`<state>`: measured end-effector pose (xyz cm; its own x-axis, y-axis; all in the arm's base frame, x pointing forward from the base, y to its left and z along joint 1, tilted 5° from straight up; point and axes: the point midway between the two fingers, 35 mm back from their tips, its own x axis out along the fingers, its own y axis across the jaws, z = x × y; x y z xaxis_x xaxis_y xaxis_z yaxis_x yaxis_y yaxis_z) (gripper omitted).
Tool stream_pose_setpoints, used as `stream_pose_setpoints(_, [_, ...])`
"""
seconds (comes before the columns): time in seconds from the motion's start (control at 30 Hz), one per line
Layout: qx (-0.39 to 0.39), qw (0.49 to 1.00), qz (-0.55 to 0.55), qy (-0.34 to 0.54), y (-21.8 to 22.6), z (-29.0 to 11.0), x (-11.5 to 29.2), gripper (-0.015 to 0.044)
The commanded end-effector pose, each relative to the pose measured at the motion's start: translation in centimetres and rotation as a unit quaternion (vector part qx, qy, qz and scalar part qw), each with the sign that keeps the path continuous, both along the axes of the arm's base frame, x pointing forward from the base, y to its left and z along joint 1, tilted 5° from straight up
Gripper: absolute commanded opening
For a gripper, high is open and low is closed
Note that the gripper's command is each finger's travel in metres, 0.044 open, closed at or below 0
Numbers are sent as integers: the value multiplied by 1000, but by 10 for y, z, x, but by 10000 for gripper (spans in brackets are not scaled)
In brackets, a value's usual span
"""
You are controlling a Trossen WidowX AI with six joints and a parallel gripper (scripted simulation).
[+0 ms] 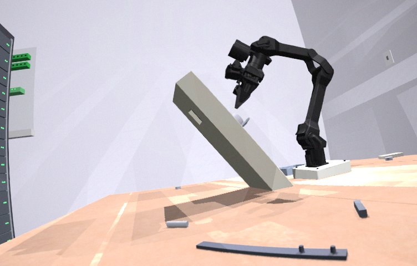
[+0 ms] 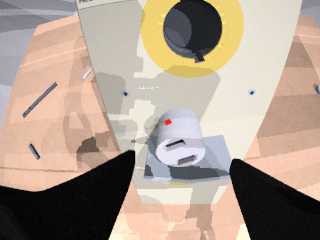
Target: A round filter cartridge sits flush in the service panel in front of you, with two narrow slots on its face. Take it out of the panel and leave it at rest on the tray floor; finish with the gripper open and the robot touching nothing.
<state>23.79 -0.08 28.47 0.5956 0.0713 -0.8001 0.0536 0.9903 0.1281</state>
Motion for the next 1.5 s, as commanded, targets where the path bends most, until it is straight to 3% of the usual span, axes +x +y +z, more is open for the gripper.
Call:
stream_pose_setpoints(0.0, [-34,998,44,20,1,-12,-4,305])
stream_pose_setpoints(1.2, [-34,998,43,19,4,-53,24,305])
stream_pose_setpoints(1.3, [-34,998,46,16,4,-50,23,226])
stream_pose_setpoints(1.47, [-34,998,46,16,4,-50,23,193])
